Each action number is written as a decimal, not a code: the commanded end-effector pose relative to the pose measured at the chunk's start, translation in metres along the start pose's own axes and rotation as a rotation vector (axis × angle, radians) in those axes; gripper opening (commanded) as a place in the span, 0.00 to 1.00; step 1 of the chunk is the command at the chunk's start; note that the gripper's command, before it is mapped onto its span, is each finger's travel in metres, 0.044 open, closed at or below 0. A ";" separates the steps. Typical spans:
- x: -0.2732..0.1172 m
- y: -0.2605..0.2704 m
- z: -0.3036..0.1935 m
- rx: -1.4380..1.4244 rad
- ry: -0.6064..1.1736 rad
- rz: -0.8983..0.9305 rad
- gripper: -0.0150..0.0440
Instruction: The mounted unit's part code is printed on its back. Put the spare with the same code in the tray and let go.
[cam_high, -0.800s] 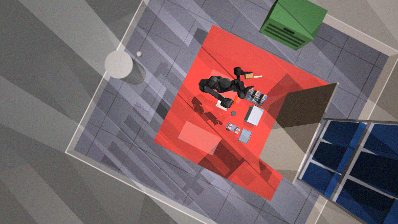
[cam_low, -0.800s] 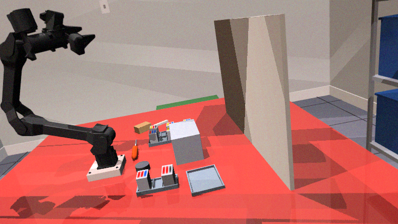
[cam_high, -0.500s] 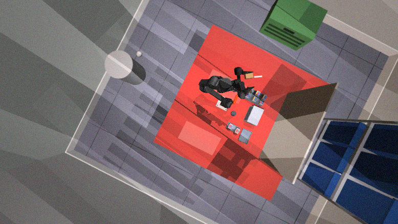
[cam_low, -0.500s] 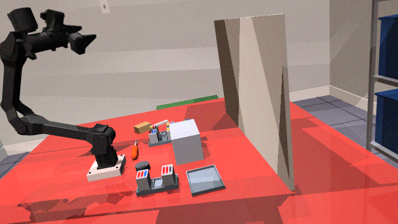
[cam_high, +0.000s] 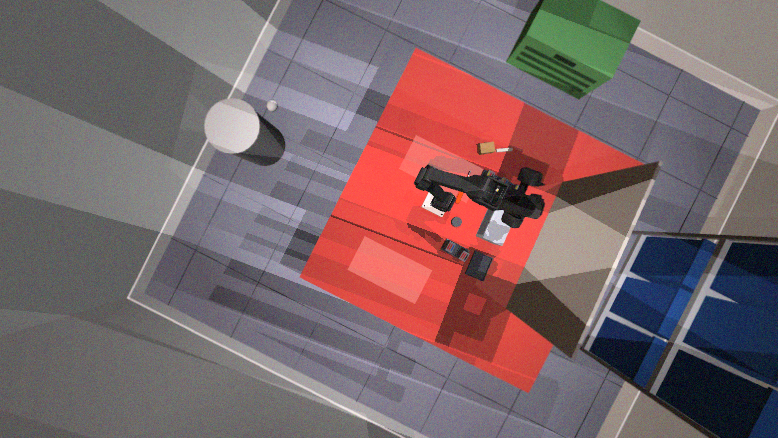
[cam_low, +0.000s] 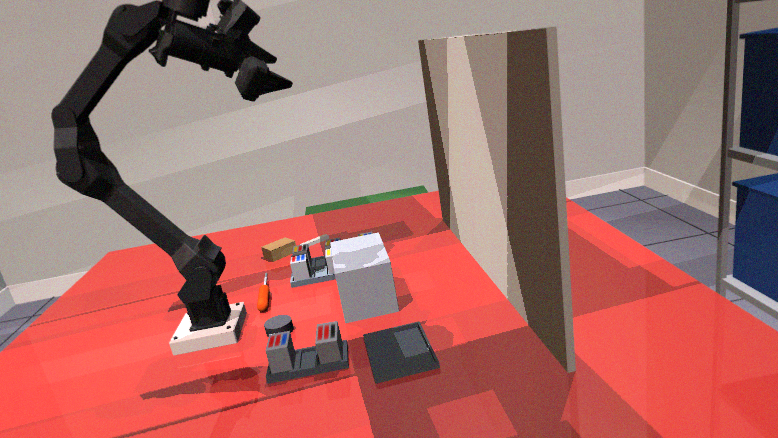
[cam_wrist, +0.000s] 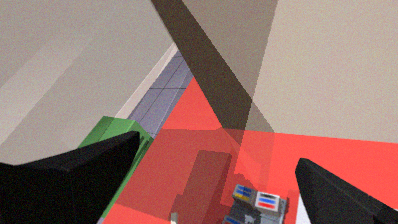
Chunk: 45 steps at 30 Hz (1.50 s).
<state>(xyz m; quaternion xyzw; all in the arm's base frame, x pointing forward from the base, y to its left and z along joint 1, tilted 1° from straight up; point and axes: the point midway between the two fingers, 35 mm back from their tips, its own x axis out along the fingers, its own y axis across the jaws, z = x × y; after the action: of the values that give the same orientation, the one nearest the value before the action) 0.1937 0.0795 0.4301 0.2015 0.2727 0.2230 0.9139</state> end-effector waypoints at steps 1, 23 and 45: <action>0.033 -0.026 0.009 0.000 0.098 -0.094 1.00; 0.199 -0.202 -0.047 -0.045 0.890 -0.579 1.00; 0.216 -0.136 -0.094 -0.358 1.001 -0.396 1.00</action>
<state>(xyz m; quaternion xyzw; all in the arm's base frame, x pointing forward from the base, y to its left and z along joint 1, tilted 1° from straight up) 0.3634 0.0576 0.2087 -0.0684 0.6718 0.0835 0.7328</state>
